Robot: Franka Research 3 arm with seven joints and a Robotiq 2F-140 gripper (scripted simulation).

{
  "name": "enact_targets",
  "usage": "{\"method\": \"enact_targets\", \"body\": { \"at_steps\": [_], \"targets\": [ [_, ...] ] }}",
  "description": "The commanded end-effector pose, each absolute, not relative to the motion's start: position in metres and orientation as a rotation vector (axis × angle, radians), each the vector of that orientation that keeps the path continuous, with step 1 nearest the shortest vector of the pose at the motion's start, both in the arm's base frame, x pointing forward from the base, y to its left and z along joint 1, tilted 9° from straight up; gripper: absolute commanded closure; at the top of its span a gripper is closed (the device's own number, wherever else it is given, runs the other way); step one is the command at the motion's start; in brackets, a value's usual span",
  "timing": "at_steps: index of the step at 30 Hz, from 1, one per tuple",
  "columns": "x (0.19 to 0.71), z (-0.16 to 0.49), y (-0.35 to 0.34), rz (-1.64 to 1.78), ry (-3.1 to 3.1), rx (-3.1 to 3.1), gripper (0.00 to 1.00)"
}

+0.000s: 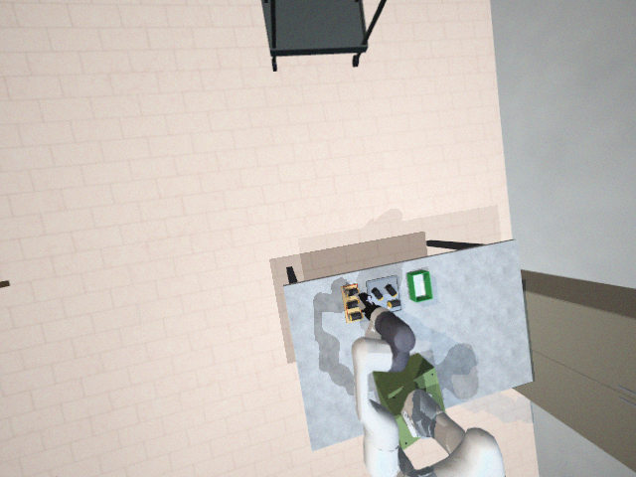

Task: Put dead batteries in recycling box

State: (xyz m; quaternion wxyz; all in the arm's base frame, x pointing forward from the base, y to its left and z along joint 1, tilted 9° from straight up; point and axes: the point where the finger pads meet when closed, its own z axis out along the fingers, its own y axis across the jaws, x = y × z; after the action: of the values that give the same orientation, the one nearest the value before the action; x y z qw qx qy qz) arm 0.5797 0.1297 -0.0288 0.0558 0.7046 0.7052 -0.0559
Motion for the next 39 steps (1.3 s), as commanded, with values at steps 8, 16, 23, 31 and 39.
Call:
{"method": "enact_targets", "body": {
  "at_steps": [8,16,23,31,39],
  "targets": [
    [0.584,-0.029,0.132,-0.167,2.015,2.243,0.71],
    [0.584,-0.029,0.132,-0.167,2.009,2.248,0.71],
    [0.584,-0.029,0.132,-0.167,2.007,2.25,0.71],
    [0.584,-0.053,0.128,-0.167,2.007,2.25,0.71],
    [0.584,-0.091,0.122,-0.167,2.007,2.25,0.71]
  ]
}}
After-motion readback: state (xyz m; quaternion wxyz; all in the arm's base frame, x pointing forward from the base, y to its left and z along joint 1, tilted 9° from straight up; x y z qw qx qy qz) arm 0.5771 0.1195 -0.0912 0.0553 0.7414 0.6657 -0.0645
